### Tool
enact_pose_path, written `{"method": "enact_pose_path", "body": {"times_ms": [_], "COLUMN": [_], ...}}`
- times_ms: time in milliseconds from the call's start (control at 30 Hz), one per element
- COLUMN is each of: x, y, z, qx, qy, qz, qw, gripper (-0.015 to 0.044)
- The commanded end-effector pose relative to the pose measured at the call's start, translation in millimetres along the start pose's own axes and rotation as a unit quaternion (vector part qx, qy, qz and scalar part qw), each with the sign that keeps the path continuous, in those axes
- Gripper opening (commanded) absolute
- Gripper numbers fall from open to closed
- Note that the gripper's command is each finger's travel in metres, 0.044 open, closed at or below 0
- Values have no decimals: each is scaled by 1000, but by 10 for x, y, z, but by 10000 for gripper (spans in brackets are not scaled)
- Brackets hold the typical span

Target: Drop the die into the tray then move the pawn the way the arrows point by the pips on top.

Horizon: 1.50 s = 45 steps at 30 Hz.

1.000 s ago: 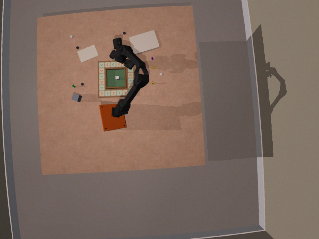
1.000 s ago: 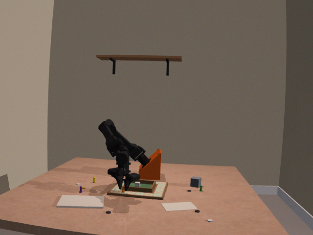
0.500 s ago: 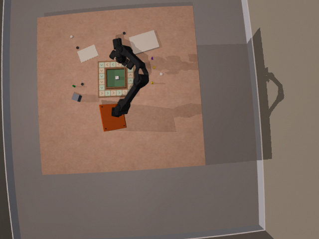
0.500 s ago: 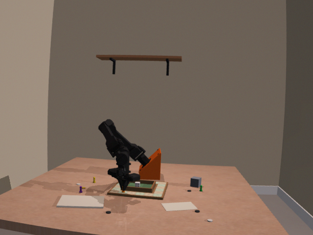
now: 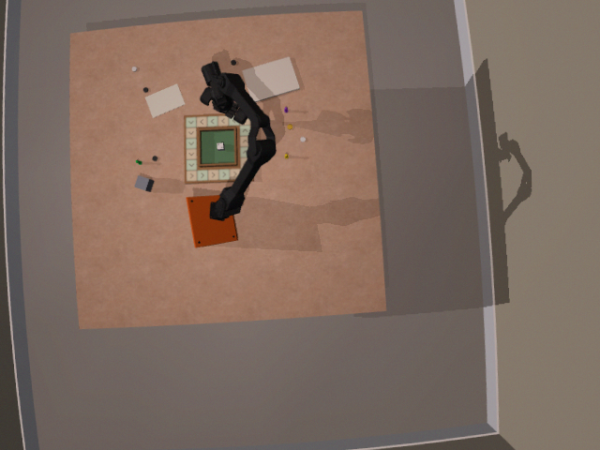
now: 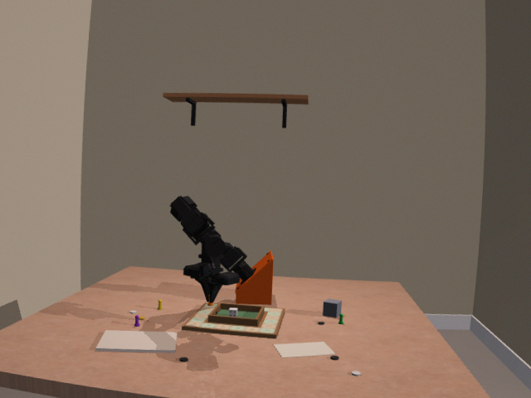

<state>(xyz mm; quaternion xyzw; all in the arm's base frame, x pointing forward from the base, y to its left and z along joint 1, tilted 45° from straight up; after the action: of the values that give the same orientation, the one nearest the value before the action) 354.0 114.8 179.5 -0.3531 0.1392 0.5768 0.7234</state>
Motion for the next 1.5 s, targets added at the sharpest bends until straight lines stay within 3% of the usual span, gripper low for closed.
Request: {"method": "enact_pose_path", "body": {"times_ms": [0,167,333,767,1467], "x": [-12,-44,-38,793,802], "y": [3,41,49,306,309], "z": [267,560,590,-156,-541], "qx": [-1,-1,-1,-2,-2], "qy": [-2,0,0,-1,0], "qz": [-5,-4,-4,-5,-5], "qw": [1000,1000,1000,1000,1000], "gripper": [0,0,0,0,0]}}
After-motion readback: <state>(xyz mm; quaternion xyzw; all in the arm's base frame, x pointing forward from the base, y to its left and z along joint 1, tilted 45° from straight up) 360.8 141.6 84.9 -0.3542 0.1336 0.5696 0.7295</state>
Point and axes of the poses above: the point midway between the two fingers, 35 mm back from their tips, its own z axis back along the fingers, its own x axis across the jaws, y = z × x, the point moved 10 cm from there along z, back along the fingers, and after that the axes turned 12 degrees about z, right-handed, at the moved point
